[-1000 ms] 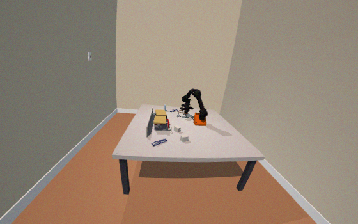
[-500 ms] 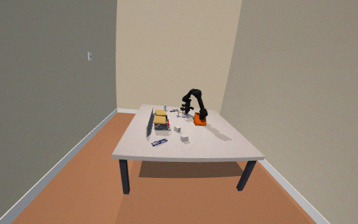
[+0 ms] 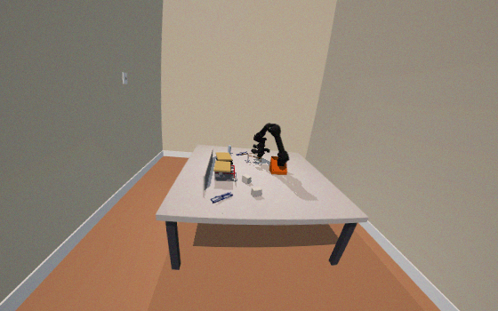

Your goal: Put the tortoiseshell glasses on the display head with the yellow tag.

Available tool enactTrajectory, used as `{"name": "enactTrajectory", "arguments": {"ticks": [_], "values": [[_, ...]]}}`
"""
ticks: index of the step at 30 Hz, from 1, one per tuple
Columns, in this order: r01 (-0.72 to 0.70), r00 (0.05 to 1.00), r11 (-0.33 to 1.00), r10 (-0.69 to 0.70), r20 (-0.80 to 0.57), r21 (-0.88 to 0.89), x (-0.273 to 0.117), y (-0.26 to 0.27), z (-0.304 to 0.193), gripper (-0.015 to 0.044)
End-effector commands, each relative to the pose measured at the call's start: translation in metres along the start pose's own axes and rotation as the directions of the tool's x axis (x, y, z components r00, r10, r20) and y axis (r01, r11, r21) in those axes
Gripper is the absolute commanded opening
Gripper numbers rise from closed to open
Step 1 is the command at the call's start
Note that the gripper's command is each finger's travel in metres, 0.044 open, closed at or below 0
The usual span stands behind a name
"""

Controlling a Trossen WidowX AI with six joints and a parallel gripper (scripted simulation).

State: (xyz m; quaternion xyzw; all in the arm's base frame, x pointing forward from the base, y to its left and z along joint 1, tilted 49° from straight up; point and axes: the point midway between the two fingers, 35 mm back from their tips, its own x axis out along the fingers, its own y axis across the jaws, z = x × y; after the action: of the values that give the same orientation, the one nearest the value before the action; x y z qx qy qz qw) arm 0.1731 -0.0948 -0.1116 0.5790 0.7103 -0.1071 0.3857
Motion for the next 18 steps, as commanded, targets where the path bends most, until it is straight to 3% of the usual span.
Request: {"name": "enactTrajectory", "arguments": {"ticks": [1,18], "values": [[0.005,1.0,1.0,-0.005,0.002,-0.007,-0.0003,-0.0008,0.0004,0.0],[0.005,1.0,1.0,-0.005,0.002,-0.007,-0.0012,-0.0007,0.0071,0.0]]}}
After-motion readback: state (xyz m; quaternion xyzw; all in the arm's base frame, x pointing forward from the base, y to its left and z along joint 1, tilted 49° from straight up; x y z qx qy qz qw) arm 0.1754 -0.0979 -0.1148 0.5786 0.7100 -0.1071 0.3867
